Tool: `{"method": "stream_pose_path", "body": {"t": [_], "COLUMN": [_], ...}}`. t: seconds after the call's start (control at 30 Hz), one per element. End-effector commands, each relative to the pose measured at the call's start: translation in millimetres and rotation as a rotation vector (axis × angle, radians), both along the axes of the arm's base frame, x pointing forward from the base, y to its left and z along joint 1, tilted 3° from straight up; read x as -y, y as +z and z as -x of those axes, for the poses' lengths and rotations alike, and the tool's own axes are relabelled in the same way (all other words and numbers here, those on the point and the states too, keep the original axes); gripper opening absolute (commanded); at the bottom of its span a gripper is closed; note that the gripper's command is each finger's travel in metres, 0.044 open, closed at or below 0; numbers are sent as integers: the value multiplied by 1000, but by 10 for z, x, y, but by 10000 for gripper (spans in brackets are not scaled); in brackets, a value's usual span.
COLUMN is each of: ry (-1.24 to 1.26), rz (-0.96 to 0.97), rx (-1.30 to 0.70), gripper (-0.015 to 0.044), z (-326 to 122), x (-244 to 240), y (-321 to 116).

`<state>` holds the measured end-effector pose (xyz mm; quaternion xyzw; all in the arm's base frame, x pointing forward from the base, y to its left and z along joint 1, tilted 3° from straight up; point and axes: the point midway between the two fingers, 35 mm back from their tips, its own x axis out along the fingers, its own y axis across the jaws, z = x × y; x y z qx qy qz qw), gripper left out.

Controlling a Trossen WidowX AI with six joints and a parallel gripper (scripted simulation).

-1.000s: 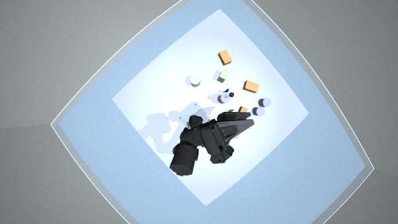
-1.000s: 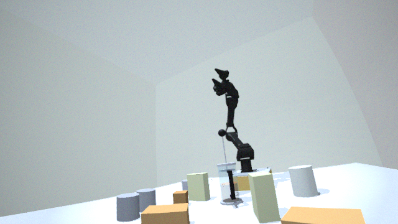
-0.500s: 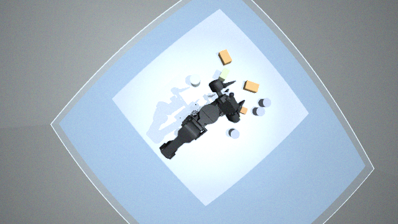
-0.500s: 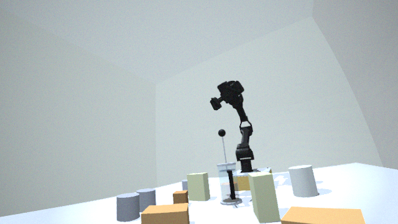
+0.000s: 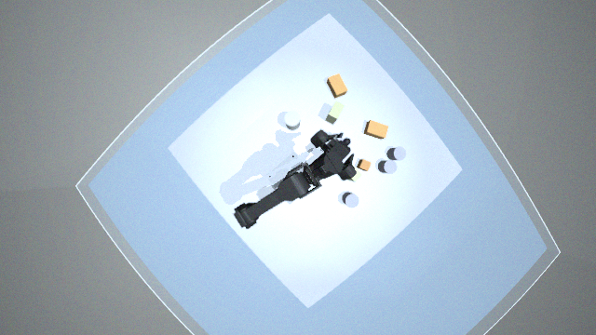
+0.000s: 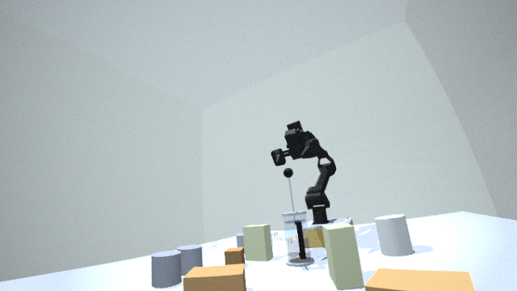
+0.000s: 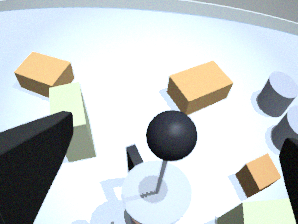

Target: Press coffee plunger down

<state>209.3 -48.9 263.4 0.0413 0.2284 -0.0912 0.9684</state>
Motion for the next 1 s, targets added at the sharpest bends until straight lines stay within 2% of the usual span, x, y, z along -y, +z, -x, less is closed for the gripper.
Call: {"method": "stream_pose_path", "body": {"t": [0.0, 0.97], "ry": [6, 8], "rz": [6, 7], "rx": [-4, -1], "gripper": [440, 440], "z": [-2, -339], "x": [-5, 49], "y": [-244, -409]}}
